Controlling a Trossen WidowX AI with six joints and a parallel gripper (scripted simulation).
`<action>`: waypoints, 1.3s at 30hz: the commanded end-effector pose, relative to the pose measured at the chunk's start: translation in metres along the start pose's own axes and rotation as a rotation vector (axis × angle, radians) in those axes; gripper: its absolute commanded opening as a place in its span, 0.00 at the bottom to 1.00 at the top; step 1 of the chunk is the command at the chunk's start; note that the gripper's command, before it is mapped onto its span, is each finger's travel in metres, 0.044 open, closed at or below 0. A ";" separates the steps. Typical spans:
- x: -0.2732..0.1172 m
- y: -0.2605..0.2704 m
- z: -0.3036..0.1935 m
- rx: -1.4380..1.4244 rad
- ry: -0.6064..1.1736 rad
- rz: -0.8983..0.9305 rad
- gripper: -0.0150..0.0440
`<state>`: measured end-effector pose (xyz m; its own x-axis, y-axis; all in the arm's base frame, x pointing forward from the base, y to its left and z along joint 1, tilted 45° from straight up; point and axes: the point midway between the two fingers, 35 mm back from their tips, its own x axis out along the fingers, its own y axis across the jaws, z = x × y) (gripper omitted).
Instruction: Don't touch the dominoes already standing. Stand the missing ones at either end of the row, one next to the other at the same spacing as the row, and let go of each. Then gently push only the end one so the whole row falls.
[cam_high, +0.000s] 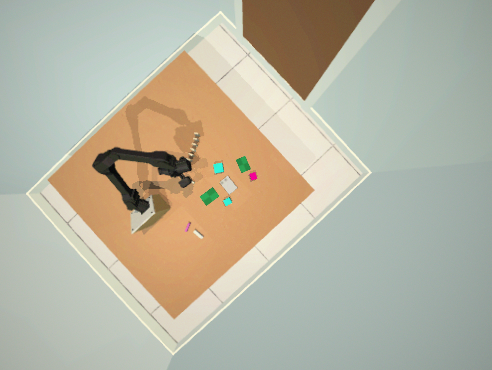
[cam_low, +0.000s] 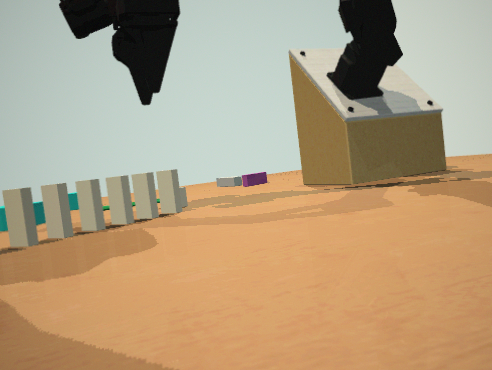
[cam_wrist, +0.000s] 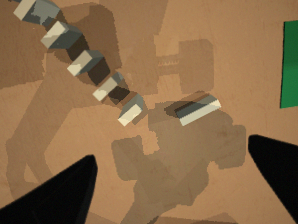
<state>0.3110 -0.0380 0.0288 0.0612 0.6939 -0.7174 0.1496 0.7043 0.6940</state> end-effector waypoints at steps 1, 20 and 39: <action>0.021 -0.026 -0.004 0.454 0.007 -0.004 1.00; 0.052 -0.063 -0.013 1.203 0.006 -0.006 1.00; 0.128 -0.062 -0.015 1.203 0.009 -0.003 1.00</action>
<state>0.2969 0.0041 -0.1016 0.0599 0.6919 -0.7195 0.9730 0.1205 0.1969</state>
